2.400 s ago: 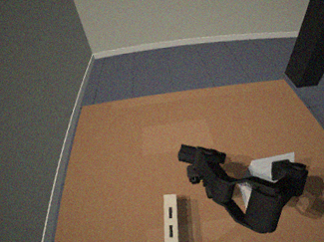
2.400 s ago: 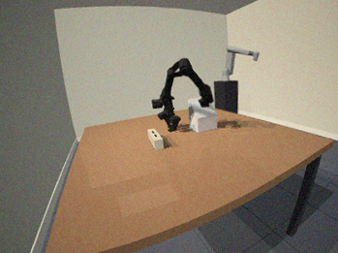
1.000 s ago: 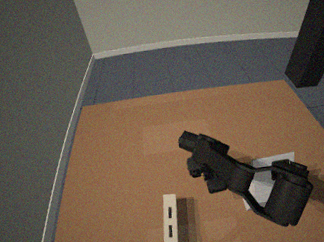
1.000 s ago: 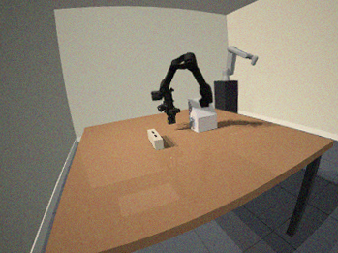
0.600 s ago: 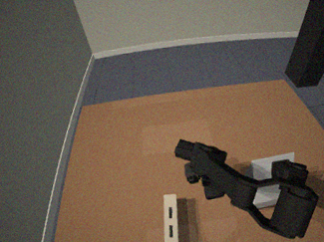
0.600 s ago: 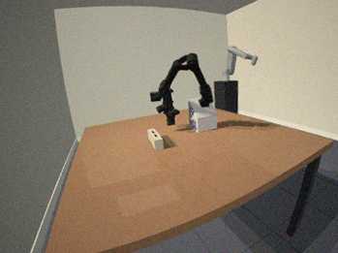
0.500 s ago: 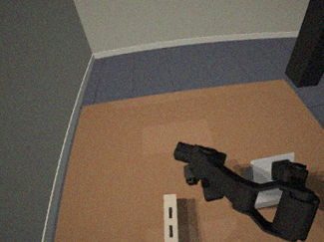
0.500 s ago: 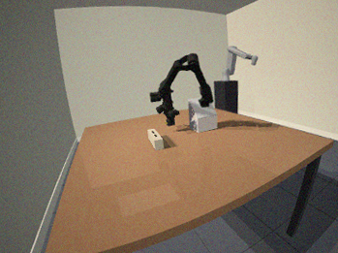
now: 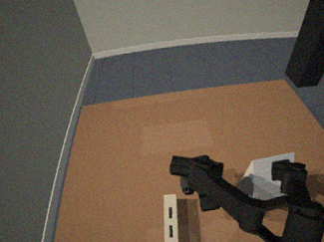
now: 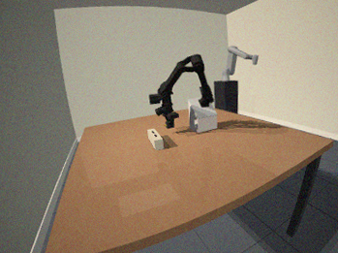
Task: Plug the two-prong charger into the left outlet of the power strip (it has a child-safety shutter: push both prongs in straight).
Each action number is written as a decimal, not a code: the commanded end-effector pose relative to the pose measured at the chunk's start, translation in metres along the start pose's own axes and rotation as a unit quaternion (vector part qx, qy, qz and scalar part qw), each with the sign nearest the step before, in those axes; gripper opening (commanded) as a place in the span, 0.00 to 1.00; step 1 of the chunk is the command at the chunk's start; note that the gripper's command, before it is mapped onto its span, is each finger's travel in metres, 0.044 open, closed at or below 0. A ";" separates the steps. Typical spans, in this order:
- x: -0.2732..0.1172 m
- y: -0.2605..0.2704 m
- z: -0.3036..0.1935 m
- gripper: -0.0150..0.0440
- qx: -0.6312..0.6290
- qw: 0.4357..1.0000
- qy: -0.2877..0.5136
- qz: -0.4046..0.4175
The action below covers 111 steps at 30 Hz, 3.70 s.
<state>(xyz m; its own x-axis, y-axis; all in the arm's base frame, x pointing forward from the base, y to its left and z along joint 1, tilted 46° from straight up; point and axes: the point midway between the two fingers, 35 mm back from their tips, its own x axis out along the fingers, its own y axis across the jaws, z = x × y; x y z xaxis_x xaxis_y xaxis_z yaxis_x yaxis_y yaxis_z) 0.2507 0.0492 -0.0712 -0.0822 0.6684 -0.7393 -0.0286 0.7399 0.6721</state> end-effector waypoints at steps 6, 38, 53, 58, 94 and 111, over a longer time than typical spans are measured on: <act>0.003 0.021 0.009 0.25 0.007 1.000 -0.005 0.000; 0.017 0.099 0.022 0.25 0.028 1.000 -0.005 0.014; 0.023 0.137 0.019 0.25 0.037 0.999 0.000 0.027; 0.023 0.137 0.023 0.25 0.037 0.999 0.000 0.028; 0.021 0.140 0.060 0.25 0.037 0.999 0.000 0.030; 0.021 0.141 0.068 0.25 0.037 0.999 0.000 0.030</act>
<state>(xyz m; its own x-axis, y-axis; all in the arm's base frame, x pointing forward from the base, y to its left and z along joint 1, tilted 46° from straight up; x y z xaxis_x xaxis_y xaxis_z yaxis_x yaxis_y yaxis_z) 0.3130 0.1717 0.0048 -0.0789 0.7082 -0.7016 0.0528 0.7058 0.7065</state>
